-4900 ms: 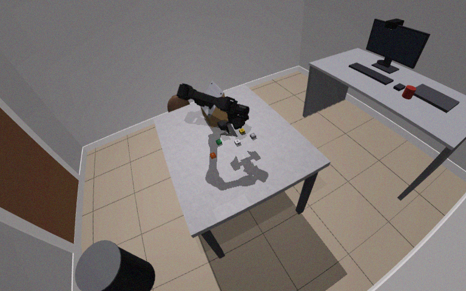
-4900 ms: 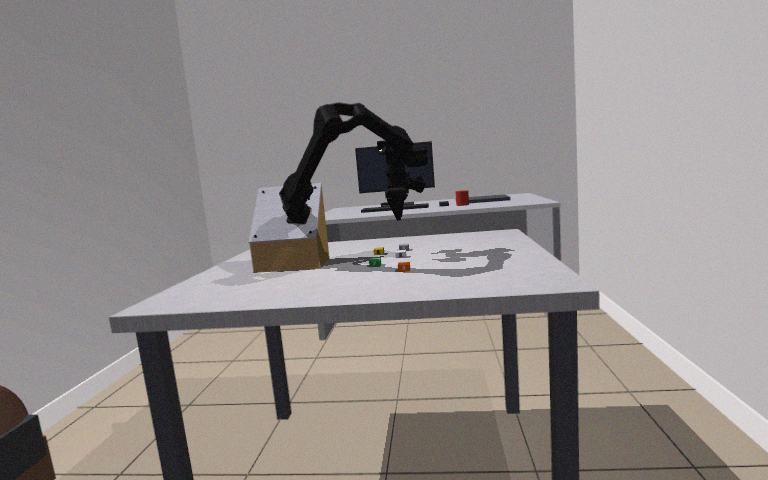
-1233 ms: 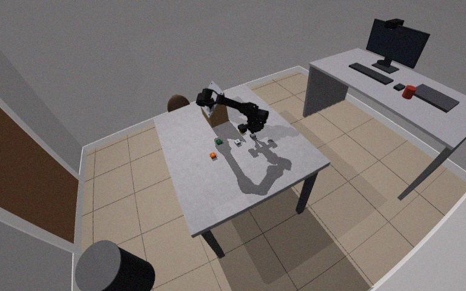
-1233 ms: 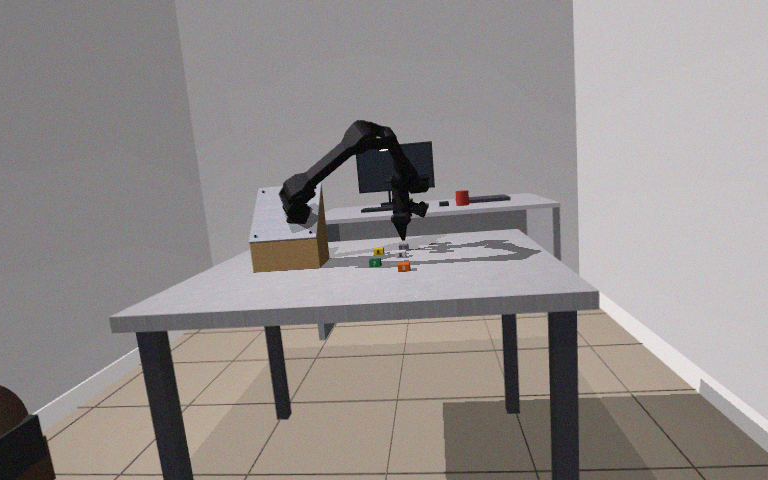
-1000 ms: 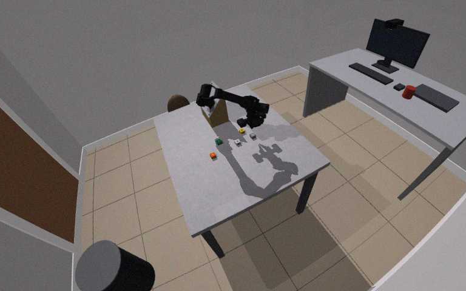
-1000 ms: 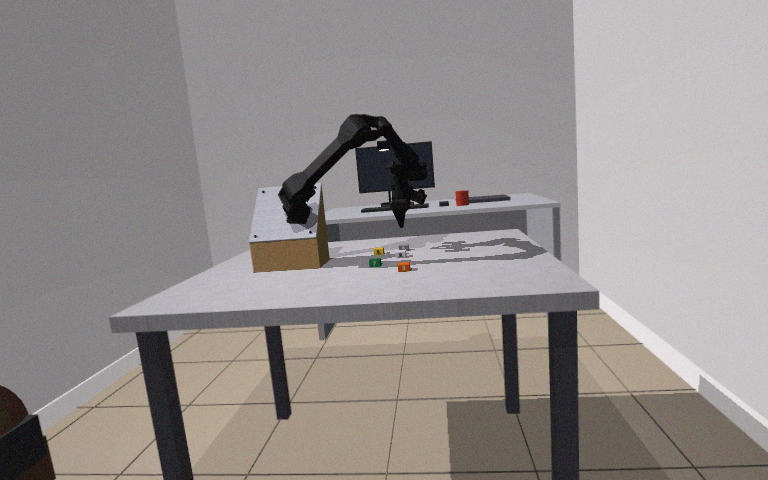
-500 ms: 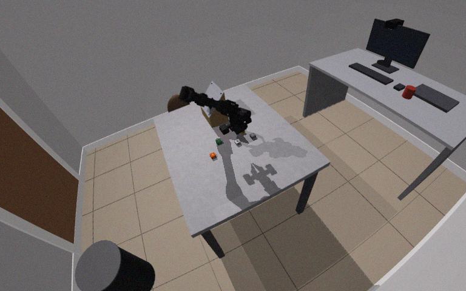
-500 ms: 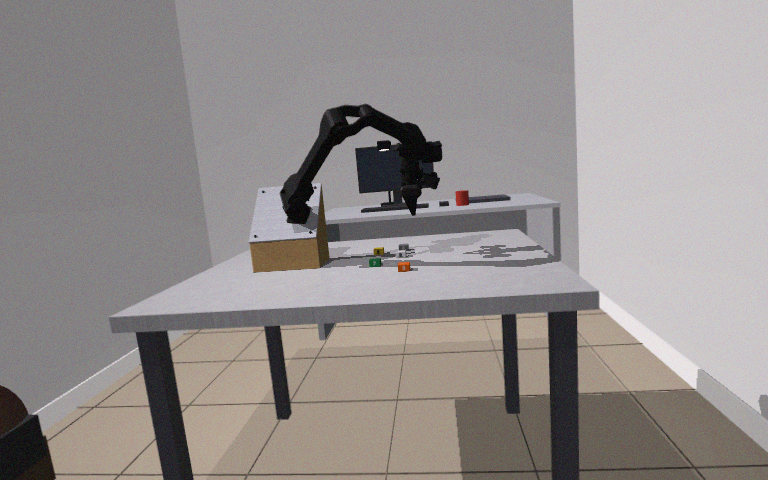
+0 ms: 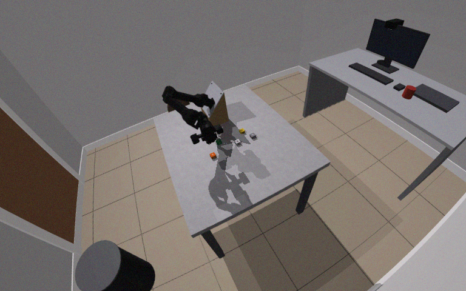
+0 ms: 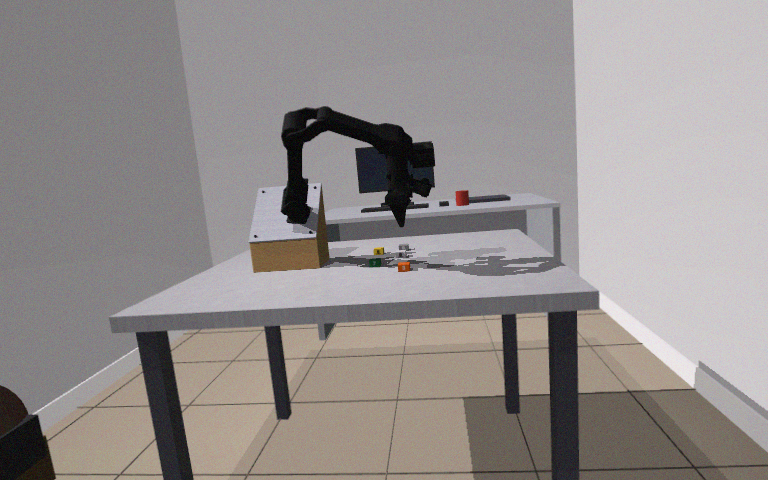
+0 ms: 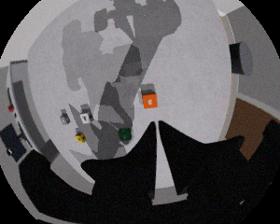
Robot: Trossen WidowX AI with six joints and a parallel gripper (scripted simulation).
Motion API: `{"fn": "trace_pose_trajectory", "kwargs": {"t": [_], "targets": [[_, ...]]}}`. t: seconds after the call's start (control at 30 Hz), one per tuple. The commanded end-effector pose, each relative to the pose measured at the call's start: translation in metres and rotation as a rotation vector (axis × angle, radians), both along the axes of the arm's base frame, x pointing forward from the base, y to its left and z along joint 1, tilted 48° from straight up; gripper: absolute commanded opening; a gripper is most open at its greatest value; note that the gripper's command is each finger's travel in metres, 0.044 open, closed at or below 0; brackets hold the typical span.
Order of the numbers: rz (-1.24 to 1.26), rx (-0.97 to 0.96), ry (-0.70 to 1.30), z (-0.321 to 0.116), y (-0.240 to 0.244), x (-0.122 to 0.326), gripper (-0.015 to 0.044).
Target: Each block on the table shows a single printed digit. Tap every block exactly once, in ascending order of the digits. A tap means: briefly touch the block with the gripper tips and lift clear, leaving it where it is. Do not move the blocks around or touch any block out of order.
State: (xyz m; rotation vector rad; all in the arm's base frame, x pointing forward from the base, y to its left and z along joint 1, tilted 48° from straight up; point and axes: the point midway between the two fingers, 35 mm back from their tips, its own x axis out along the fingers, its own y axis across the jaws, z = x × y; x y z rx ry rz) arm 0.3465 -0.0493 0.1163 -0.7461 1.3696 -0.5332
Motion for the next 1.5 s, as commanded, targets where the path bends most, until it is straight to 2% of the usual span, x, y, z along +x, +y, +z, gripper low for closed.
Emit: {"fn": "trace_pose_trajectory", "kwargs": {"t": [0.0, 0.13, 0.97, 1.13, 1.47], "targets": [[-0.002, -0.001, 0.004, -0.015, -0.016, 0.003, 0.0020], [0.005, -0.007, 0.006, -0.050, -0.055, 0.009, 0.0020], [0.006, -0.009, 0.006, -0.070, -0.079, 0.013, 0.0020], [0.006, -0.009, 0.006, -0.071, -0.079, 0.014, 0.0020], [0.006, -0.005, 0.006, -0.045, -0.049, 0.009, 0.0020]]}}
